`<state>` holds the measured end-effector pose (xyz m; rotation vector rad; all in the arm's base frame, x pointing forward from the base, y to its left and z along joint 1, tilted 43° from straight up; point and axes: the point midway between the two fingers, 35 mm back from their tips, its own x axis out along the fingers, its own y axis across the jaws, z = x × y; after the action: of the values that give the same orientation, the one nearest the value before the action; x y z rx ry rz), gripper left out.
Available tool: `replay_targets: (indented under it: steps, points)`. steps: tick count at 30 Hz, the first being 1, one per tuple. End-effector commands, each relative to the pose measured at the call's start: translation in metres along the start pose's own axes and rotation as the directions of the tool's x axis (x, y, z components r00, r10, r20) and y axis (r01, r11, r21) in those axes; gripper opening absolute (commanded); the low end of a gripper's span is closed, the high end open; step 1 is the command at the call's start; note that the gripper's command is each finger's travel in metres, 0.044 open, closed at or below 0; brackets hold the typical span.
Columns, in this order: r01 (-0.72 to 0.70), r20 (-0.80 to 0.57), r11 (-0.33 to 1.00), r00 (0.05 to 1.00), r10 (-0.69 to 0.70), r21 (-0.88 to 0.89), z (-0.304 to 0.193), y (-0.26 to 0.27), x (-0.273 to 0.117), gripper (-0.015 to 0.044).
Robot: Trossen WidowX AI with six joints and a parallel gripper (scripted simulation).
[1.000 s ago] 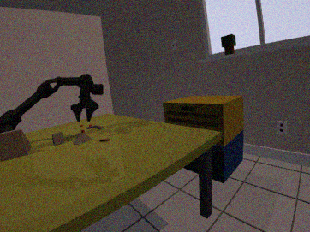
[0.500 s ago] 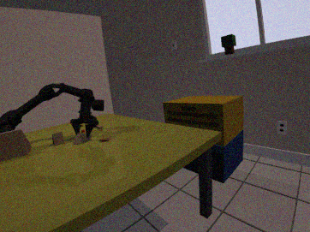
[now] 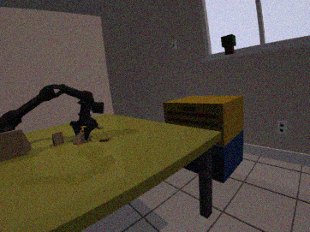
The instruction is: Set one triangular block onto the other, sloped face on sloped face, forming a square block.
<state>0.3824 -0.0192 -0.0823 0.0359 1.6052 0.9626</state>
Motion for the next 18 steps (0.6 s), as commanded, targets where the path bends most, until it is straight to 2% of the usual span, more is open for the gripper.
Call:
replay_targets:
  steps: [1, 2, 8, 15, 18]
  points:
    - [0.000, 0.000, 1.000, 1.000, 0.000, 0.000, 0.000, 0.000, 0.000, 0.0256]
    - [0.000, 0.000, 1.000, 1.000, 0.000, 0.000, 0.000, 0.000, 0.000, 0.0230]
    - [0.000, 0.000, 1.000, 1.000, 0.000, 0.000, 0.000, 0.000, 0.000, 0.0190]
    - [0.001, 0.000, 1.000, 1.000, -0.001, 0.000, -0.003, -0.001, -0.010, 0.0006]
    - [0.002, 0.000, 1.000, 1.000, -0.002, 0.001, -0.008, -0.002, -0.024, 0.0000]
